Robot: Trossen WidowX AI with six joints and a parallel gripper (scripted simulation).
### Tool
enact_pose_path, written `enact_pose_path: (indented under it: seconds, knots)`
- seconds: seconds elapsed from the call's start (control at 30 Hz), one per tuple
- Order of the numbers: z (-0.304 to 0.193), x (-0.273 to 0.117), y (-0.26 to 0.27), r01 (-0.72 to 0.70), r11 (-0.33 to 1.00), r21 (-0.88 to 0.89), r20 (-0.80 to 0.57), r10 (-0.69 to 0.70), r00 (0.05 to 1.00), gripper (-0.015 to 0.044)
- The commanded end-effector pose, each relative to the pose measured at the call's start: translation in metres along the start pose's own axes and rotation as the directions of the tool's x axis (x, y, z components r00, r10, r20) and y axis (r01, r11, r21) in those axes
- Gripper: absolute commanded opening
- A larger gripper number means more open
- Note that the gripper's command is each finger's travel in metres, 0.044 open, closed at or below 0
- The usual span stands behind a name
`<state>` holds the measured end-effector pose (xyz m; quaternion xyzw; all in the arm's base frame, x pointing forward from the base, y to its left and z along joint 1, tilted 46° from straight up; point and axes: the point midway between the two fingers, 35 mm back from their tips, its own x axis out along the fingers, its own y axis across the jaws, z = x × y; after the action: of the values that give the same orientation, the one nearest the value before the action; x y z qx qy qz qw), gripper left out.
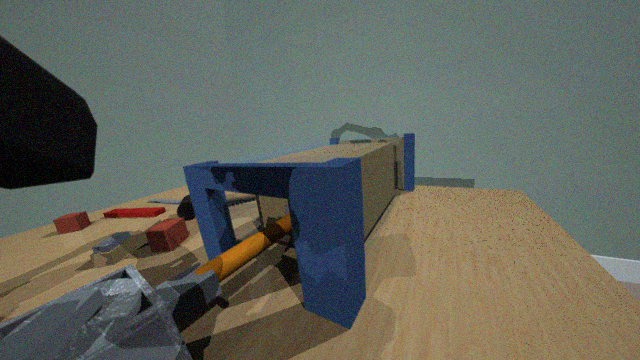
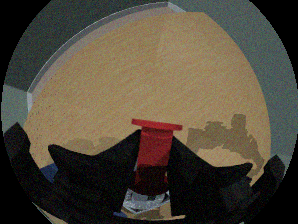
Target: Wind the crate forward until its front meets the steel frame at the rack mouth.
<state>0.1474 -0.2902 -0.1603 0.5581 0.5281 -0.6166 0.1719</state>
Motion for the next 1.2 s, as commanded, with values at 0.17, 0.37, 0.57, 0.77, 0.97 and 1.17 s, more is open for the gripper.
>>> enact_pose_path:
  seconds: [0.17,0.37,0.57,0.77,0.97,1.17]
  knots:
    - [-0.004,0.000,0.021,-0.029,1.000,-0.001,-0.005,0.029,1.000,0.0000]
    - [-0.006,-0.001,0.028,-0.030,1.000,-0.001,-0.005,0.030,1.000,0.0000]
    - [-0.008,-0.002,0.035,-0.030,1.000,-0.001,-0.005,0.030,1.000,0.0000]
    - [-0.011,-0.003,0.042,-0.031,1.000,-0.001,-0.006,0.031,1.000,0.0000]
    - [-0.014,-0.005,0.048,-0.031,1.000,-0.001,-0.006,0.031,0.999,0.0000]
    - [-0.017,-0.007,0.055,-0.032,0.999,-0.002,-0.006,0.032,0.999,0.0000]
